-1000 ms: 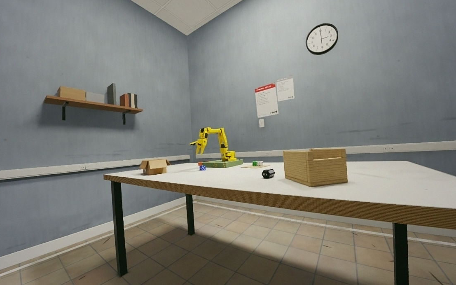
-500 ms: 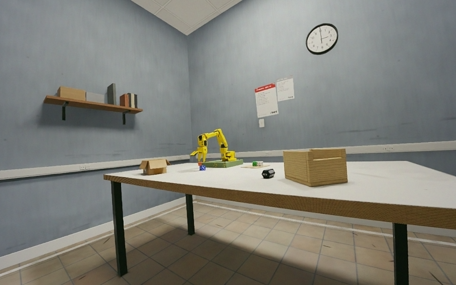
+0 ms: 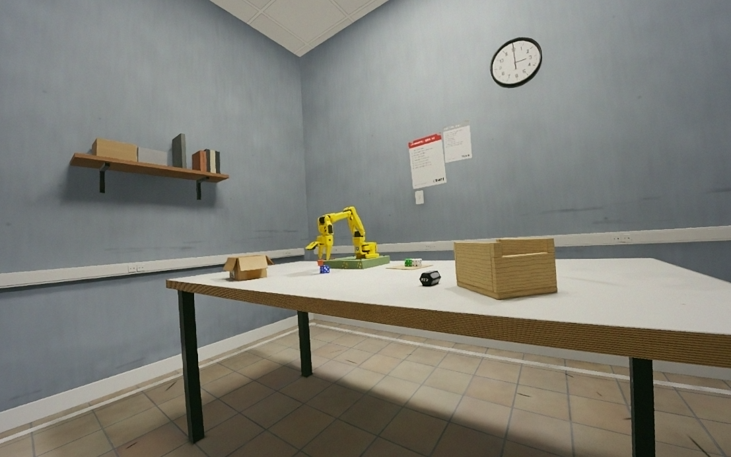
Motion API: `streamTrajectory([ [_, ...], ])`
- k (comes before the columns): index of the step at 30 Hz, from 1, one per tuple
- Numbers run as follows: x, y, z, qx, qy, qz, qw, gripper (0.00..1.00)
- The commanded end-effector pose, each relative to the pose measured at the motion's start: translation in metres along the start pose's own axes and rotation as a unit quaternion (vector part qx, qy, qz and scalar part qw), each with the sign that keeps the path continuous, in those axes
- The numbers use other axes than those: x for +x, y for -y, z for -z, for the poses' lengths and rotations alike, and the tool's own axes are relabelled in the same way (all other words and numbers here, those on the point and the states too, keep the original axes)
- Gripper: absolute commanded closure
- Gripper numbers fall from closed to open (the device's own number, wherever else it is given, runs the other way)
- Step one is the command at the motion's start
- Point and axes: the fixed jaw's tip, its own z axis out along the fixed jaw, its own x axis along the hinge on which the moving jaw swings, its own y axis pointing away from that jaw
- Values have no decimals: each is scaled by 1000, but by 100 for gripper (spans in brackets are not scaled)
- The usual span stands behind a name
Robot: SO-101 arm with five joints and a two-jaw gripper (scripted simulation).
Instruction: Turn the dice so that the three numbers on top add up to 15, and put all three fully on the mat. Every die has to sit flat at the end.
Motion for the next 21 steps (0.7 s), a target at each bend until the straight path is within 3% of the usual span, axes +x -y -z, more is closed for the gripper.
streamTrajectory([
  [1, 2, -3, -3, 1, -10, 2, 1000, 65],
  [21, 1, -3, -17, 1, -10, 2, 1000, 65],
])
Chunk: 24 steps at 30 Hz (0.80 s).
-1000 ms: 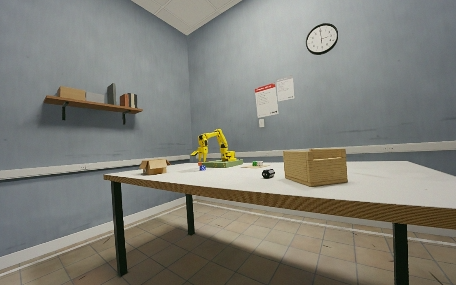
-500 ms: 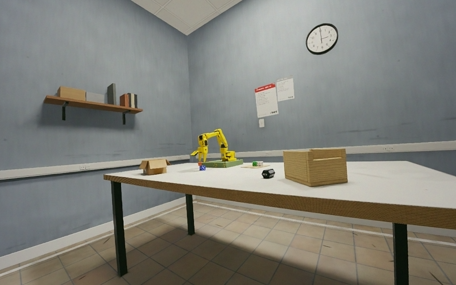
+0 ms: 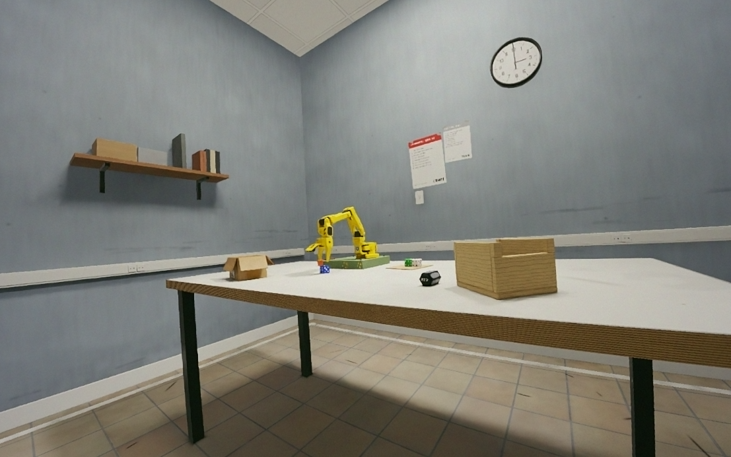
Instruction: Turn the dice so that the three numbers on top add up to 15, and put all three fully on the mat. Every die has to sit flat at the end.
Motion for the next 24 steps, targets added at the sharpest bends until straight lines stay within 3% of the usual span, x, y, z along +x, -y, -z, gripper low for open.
streamTrajectory([
  [1, 4, -3, -11, 2, -12, 2, 1000, 65],
  [12, 4, -2, -31, 2, -12, 2, 1000, 65],
  [24, 5, -2, -40, 2, -12, 2, 1000, 65],
])
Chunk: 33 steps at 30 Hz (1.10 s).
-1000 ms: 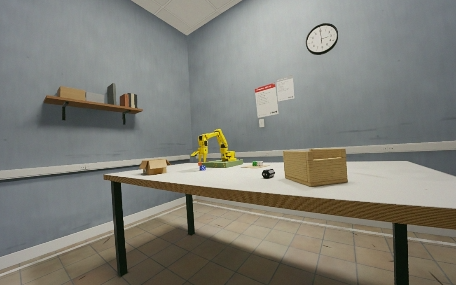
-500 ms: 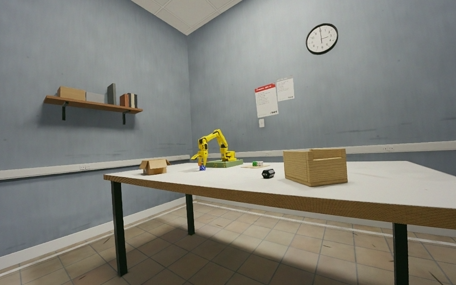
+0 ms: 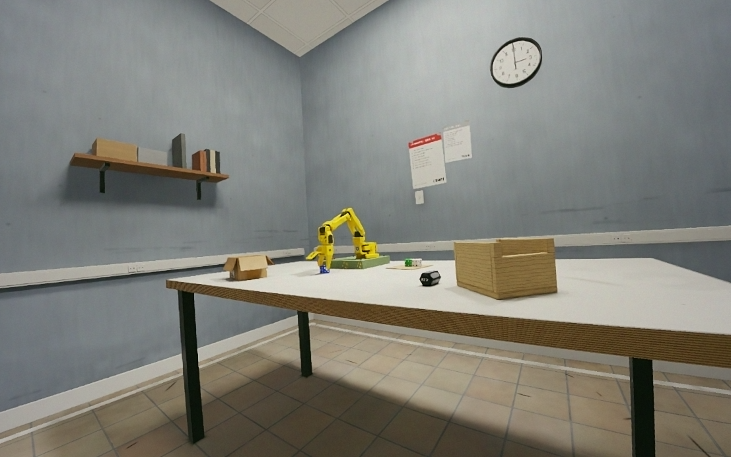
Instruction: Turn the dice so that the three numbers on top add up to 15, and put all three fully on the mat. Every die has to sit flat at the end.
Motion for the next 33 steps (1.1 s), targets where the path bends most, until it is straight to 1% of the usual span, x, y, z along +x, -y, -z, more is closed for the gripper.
streamTrajectory([
  [1, 5, -2, -8, 2, -13, 2, 1000, 65],
  [16, 5, -2, -8, 2, -13, 2, 1000, 66],
  [24, 5, 0, -8, 2, -13, 2, 1000, 69],
  [33, 5, 4, -8, 1, -13, 2, 1000, 76],
])
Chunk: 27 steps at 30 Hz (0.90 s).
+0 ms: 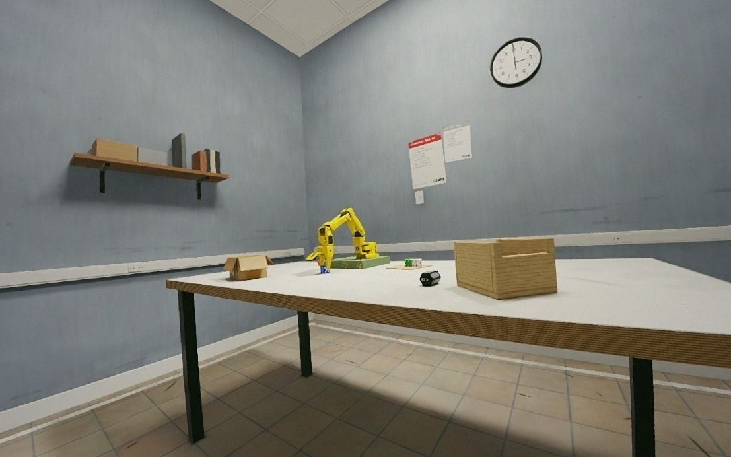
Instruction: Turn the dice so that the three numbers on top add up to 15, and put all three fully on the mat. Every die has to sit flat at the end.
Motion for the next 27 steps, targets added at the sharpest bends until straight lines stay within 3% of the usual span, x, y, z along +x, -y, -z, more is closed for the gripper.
streamTrajectory([
  [1, 4, 4, -5, 1, -12, 0, 1000, 77],
  [27, 4, 8, -5, 1, -12, 0, 1000, 84],
])
